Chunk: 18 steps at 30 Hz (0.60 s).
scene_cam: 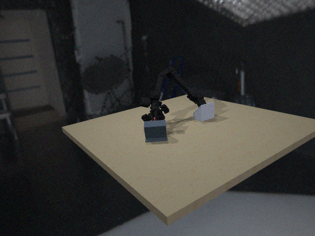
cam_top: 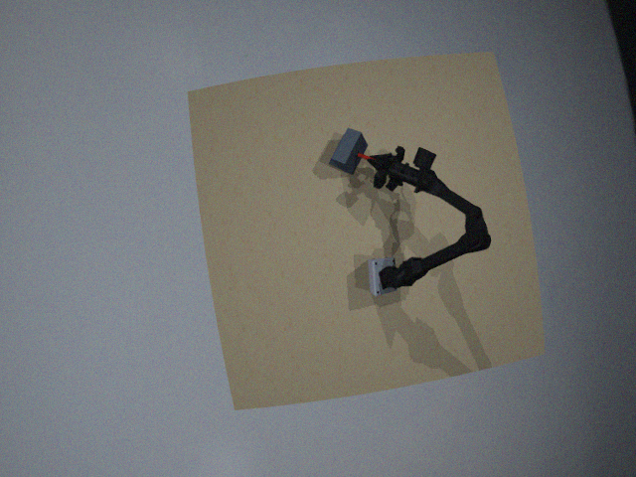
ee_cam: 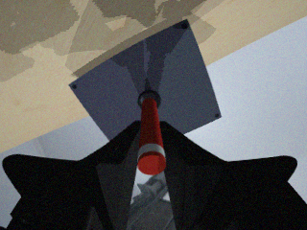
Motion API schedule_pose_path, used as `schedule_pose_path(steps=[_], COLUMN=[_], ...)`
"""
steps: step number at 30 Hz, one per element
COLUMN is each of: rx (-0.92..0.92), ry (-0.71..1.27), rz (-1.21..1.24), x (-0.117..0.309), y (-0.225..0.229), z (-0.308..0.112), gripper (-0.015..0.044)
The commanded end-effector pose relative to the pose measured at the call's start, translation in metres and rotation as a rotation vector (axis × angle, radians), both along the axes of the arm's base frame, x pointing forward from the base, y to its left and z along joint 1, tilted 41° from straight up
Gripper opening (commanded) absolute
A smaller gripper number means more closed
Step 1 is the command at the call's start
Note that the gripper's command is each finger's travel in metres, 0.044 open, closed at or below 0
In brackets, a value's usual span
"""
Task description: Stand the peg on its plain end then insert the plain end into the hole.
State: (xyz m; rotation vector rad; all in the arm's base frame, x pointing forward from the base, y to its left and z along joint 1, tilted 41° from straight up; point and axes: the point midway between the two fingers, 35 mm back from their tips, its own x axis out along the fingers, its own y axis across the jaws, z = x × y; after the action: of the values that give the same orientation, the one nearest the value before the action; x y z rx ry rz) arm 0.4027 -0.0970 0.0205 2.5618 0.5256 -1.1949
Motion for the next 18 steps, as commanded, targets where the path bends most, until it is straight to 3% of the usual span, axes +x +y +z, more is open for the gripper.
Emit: schedule_pose_path(steps=[1, 18], rx=[0.002, 0.002], ry=[0.005, 0.005], rz=[-0.003, -0.003], x=[0.0006, 0.0047], y=[0.0001, 0.001], z=[-0.0041, -0.0092], gripper=[0.0, 0.0])
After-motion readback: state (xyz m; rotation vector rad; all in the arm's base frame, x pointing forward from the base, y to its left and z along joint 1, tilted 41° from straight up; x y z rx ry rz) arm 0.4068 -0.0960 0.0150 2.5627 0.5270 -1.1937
